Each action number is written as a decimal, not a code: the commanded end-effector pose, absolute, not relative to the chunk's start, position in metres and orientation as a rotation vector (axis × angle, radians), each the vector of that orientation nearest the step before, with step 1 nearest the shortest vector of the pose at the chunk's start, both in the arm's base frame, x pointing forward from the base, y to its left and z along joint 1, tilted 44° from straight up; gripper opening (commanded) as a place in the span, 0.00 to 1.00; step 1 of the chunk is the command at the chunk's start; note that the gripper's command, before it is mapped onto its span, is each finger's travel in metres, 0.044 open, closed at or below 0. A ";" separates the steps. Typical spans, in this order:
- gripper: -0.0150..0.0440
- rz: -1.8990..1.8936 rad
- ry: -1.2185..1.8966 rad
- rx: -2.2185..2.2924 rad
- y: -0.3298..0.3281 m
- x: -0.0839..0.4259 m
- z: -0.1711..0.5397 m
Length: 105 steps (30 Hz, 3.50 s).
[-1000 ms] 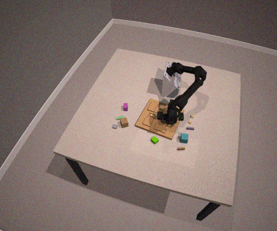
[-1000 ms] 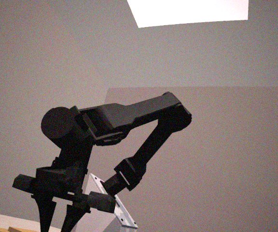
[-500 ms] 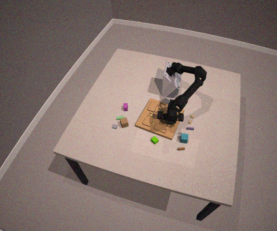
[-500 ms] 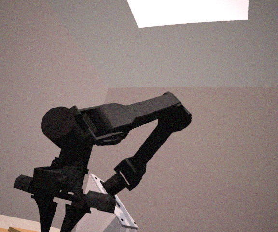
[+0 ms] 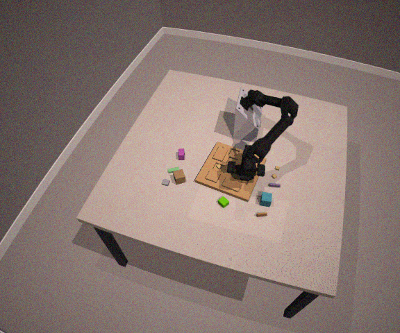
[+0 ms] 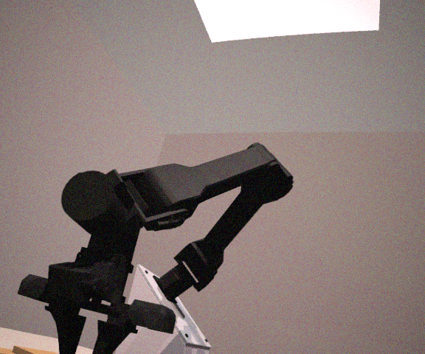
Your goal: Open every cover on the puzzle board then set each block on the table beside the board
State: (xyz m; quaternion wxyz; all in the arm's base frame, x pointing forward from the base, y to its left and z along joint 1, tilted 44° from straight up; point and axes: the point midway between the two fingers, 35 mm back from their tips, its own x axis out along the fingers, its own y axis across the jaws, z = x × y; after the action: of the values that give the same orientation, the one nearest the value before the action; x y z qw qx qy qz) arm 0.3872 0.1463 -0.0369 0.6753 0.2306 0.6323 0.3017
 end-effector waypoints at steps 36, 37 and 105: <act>0.50 0.675 1.425 0.524 0.162 0.386 -0.054; 0.50 0.675 1.425 0.524 0.162 0.386 -0.054; 0.39 0.672 1.425 0.520 0.098 0.386 0.009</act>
State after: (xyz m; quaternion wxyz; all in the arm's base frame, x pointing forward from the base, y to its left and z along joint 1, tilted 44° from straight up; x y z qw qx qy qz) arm 0.3841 0.1044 -0.0002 0.6726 0.2320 0.6376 0.2953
